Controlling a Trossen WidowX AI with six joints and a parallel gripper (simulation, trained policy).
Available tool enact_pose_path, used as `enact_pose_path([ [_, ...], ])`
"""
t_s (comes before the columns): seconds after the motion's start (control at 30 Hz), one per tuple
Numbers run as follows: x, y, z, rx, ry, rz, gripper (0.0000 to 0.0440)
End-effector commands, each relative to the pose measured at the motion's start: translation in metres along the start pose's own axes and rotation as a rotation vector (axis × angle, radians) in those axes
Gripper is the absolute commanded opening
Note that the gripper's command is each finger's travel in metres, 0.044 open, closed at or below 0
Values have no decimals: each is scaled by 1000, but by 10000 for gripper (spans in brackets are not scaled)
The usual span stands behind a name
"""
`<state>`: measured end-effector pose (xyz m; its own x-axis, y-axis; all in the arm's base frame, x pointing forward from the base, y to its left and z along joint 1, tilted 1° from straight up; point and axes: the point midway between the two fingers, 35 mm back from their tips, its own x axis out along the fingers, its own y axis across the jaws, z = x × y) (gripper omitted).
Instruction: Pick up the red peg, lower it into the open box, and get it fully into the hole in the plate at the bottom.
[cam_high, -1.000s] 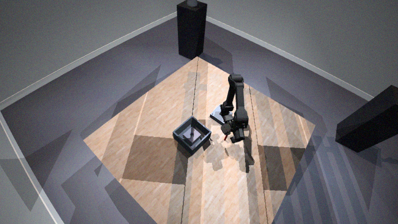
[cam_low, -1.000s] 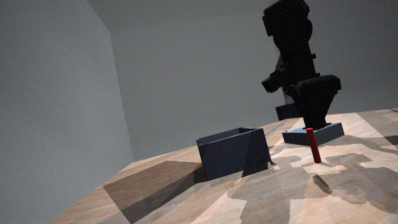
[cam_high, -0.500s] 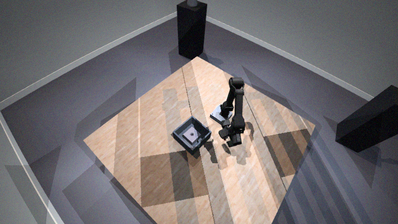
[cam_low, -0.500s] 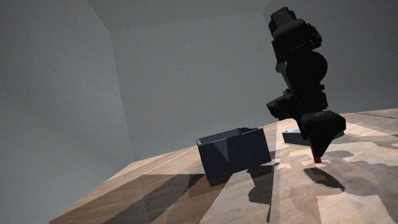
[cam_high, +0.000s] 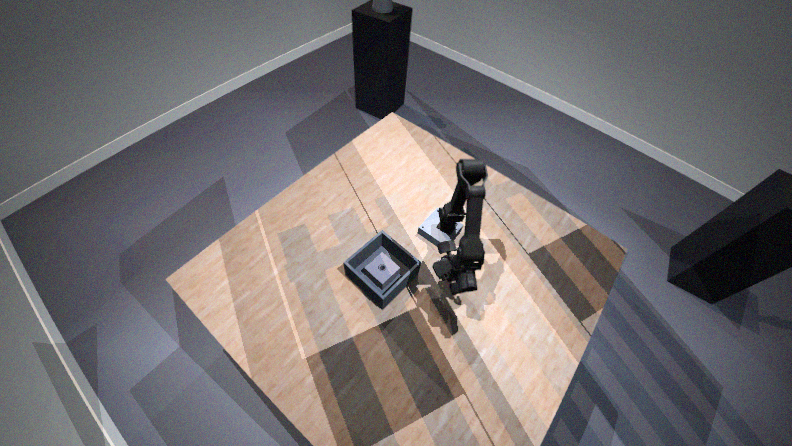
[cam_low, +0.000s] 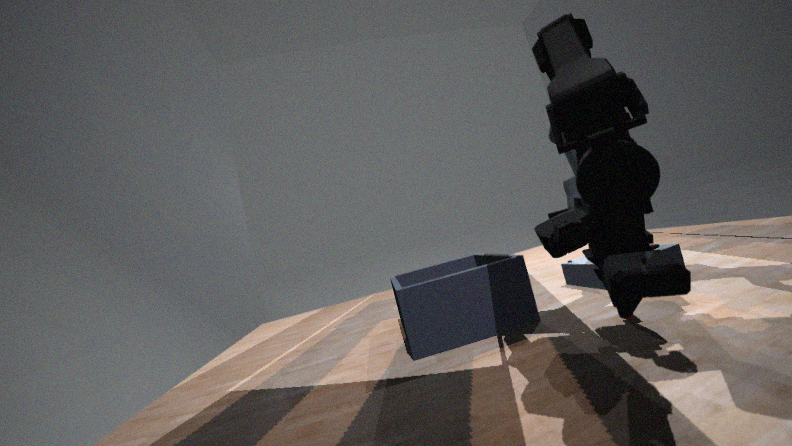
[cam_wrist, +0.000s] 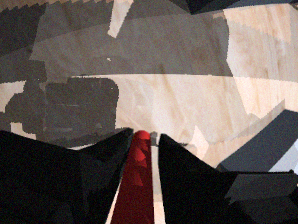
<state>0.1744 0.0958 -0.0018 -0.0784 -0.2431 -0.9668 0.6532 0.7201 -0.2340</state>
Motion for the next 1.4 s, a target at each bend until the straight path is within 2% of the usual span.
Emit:
enact_pose_path([
  [0.0,4,-6,0,4,4,-44,10],
  [0.03,4,-6,0,4,4,-52,0],
  [0.53,-55,-23,41,20,-142,-51,0],
  [0.87,-96,-34,75,107,-213,-22,0],
  [1.37,-108,-52,138,297,-252,3,0],
])
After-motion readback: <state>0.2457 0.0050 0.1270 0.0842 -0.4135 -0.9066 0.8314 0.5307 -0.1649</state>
